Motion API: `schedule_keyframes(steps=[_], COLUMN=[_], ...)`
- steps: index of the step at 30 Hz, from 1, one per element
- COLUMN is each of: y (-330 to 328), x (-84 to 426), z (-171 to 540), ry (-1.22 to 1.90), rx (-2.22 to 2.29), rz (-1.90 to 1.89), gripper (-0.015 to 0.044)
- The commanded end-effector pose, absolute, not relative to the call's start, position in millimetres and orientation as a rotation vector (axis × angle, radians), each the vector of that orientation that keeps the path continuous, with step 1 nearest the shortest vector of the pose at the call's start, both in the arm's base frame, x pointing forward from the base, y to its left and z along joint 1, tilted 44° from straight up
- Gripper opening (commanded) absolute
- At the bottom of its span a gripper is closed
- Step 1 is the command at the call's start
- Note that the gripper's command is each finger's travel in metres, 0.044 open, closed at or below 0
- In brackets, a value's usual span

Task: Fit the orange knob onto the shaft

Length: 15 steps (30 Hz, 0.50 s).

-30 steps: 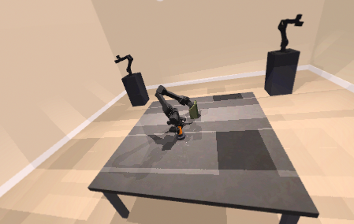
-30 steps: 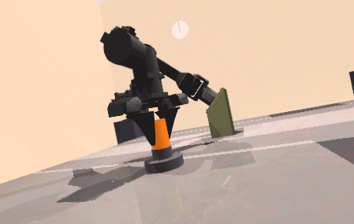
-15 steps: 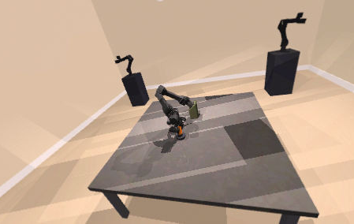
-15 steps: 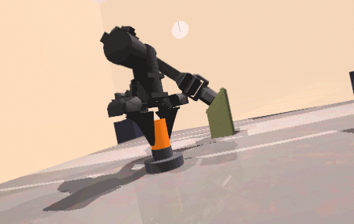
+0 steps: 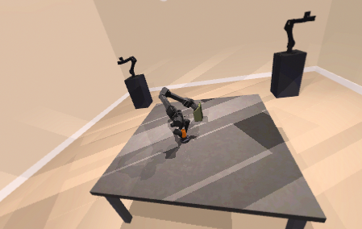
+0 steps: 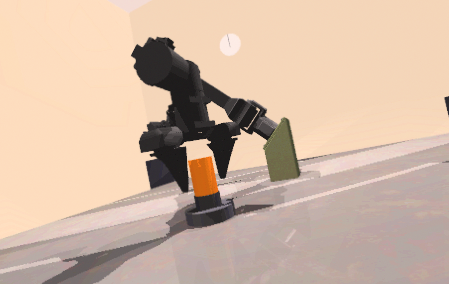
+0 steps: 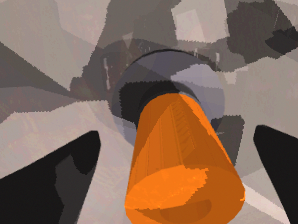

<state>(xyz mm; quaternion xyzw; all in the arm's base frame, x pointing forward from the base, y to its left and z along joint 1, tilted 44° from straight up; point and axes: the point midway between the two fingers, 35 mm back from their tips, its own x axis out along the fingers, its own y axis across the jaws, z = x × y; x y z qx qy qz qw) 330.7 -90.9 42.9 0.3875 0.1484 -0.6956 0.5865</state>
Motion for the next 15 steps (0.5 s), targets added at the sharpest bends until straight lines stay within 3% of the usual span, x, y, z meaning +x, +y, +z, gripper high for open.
schedule_keyframes(steps=[1, 5, 15], y=[-64, -27, -24], x=[336, 333, 336], z=[67, 106, 105], ry=[0.357, 0.34, 0.339], rx=[0.914, 0.92, 0.92], rz=[-1.602, -1.61, -1.61], gripper=[0.044, 0.044, 0.044])
